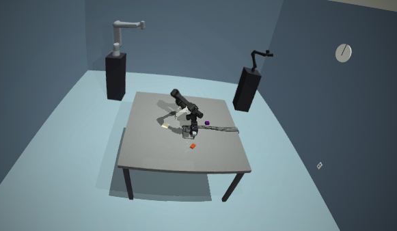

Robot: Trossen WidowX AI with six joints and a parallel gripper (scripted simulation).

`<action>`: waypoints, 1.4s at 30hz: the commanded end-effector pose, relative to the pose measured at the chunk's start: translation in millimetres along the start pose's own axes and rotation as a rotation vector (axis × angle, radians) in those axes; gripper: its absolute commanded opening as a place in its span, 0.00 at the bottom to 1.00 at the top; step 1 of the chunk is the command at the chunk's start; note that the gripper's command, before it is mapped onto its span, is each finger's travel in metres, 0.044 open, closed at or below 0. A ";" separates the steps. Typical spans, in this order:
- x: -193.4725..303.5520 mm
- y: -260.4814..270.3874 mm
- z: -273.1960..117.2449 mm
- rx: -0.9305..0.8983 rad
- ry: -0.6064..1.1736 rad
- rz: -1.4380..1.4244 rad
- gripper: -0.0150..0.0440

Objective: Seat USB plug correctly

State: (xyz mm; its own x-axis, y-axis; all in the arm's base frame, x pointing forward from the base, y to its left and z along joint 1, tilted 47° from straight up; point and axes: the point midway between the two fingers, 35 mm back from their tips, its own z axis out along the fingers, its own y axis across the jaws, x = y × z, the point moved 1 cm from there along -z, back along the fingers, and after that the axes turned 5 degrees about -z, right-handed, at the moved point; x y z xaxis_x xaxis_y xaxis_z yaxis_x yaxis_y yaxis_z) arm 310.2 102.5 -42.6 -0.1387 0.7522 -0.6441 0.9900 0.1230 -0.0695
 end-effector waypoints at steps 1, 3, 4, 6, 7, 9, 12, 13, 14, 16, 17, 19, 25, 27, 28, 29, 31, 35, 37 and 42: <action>-1.4 0.0 2.6 0.001 -0.006 -0.002 0.25; -1.4 0.0 2.6 0.001 -0.006 -0.002 0.25; -1.4 0.0 2.6 0.001 -0.006 -0.002 0.25; -1.4 0.0 2.6 0.001 -0.006 -0.002 0.25; -1.4 0.0 2.6 0.001 -0.006 -0.002 0.25; -1.4 0.0 2.6 0.001 -0.006 -0.002 0.25; -1.4 0.0 2.6 0.001 -0.006 -0.002 0.25; -1.4 0.0 2.6 0.001 -0.006 -0.002 0.25; -1.4 0.0 2.6 0.001 -0.006 -0.002 0.25; -1.4 0.0 2.6 0.001 -0.006 -0.002 0.25; -1.4 0.0 2.6 0.001 -0.006 -0.002 0.25; -1.4 0.0 2.6 0.001 -0.006 -0.002 0.25; 0.1 0.1 0.1 -0.001 0.000 0.000 0.42; 0.1 0.1 0.1 -0.001 0.000 0.000 0.42; 0.1 0.1 0.1 -0.001 0.000 0.000 0.42; 0.1 0.1 0.1 -0.001 0.000 0.000 0.42; 0.1 0.1 0.1 -0.001 0.000 0.000 0.42; 0.1 0.1 0.1 -0.001 0.000 0.000 0.42; 0.1 0.1 0.1 -0.001 0.000 0.000 0.42; 0.0 0.1 0.5 0.001 0.000 0.001 0.42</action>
State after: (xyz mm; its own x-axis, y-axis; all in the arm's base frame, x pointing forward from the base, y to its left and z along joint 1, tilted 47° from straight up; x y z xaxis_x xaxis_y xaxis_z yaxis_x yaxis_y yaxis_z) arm 310.4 102.2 -42.9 -0.1378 0.7526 -0.6439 0.9901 0.1220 -0.0692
